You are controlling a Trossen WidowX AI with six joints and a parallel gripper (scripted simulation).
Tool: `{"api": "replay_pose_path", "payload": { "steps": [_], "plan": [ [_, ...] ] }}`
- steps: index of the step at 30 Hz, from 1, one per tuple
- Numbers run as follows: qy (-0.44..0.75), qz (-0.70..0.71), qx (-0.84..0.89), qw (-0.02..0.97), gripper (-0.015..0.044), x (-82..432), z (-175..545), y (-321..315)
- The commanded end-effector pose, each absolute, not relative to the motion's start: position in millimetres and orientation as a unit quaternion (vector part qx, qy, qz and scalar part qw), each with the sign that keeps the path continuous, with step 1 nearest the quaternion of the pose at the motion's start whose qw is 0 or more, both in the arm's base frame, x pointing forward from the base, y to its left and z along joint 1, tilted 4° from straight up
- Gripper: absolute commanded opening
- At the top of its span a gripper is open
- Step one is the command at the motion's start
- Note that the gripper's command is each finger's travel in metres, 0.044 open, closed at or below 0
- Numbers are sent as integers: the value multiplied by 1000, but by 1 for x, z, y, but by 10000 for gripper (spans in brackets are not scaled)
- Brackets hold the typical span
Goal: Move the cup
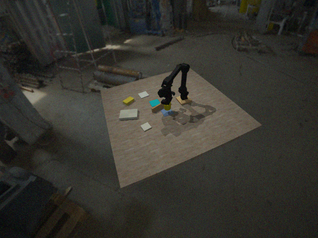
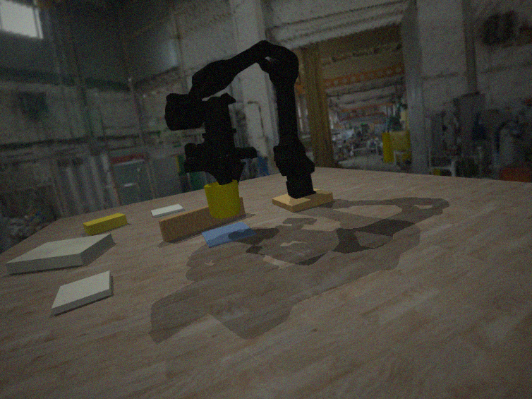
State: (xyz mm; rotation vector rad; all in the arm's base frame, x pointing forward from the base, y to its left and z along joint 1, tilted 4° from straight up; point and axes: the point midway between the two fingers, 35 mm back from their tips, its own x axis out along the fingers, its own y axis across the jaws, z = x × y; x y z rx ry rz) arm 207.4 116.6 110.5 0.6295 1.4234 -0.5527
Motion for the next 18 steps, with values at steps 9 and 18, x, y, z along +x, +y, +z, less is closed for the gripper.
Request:
{"api": "replay_pose_path", "payload": {
  "steps": [9,18],
  "plan": [
    [630,-245,283,681,0,204,143,116],
    [633,-244,281,679,0,203,140,117]
  ]
}}
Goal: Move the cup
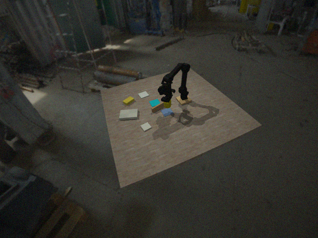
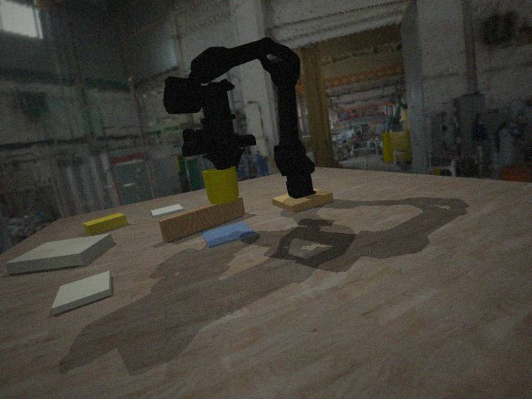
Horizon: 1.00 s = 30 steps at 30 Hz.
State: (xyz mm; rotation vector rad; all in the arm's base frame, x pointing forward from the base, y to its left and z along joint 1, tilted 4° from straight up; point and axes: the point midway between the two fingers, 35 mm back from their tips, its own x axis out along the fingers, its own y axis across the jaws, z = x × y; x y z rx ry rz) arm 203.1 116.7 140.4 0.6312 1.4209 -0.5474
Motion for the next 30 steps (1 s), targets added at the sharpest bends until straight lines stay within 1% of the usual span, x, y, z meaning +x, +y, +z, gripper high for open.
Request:
{"api": "replay_pose_path", "payload": {
  "steps": [1,12,30],
  "plan": [
    [633,-244,281,679,0,203,140,117],
    [633,-244,281,679,0,204,140,115],
    [630,-245,281,681,0,217,141,89]
  ]
}}
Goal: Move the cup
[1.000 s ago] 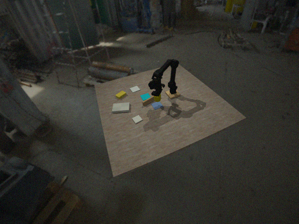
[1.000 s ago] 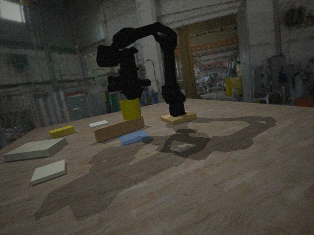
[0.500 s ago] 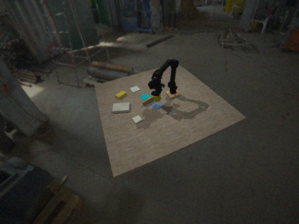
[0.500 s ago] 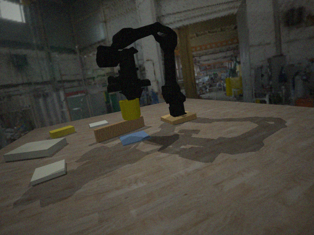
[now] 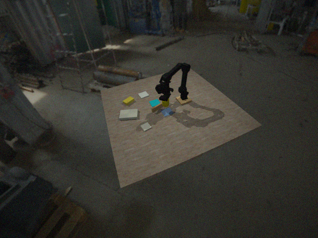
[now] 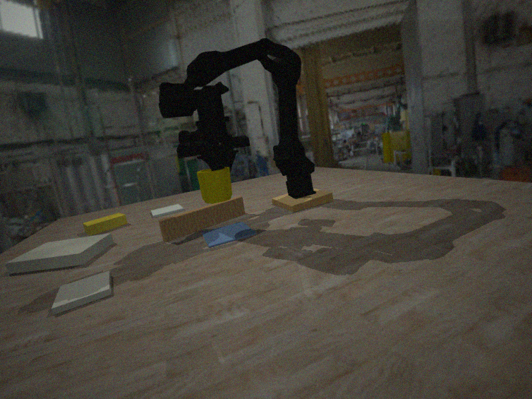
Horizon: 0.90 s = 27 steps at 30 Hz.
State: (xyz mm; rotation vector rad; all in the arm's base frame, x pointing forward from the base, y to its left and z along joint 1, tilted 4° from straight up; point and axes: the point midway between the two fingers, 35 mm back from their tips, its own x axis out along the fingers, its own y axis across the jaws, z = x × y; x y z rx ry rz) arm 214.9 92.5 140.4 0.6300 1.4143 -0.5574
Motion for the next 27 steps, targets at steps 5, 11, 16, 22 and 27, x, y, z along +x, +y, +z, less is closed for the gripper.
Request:
{"api": "replay_pose_path", "payload": {
  "steps": [5,11,16,22,27],
  "plan": [
    [630,-245,281,681,0,221,141,82],
    [629,-246,281,682,0,225,142,73],
    [629,-246,281,682,0,229,142,65],
    [628,-246,281,682,0,233,142,56],
    [628,-247,281,683,0,237,143,48]
  ]
}}
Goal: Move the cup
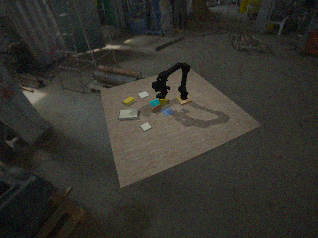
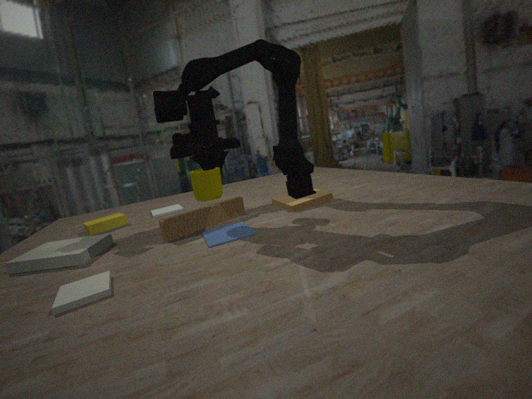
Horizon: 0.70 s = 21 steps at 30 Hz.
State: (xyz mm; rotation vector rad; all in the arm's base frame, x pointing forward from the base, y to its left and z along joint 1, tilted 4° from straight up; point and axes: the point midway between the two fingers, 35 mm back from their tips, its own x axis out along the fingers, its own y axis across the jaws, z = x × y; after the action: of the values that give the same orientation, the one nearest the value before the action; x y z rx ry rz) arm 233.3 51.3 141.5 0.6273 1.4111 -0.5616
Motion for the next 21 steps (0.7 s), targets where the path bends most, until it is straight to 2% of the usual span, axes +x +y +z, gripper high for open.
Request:
{"api": "replay_pose_path", "payload": {
  "steps": [1,21],
  "plan": [
    [628,-247,280,683,0,237,143,46],
    [627,-248,279,684,0,252,144,14]
  ]
}}
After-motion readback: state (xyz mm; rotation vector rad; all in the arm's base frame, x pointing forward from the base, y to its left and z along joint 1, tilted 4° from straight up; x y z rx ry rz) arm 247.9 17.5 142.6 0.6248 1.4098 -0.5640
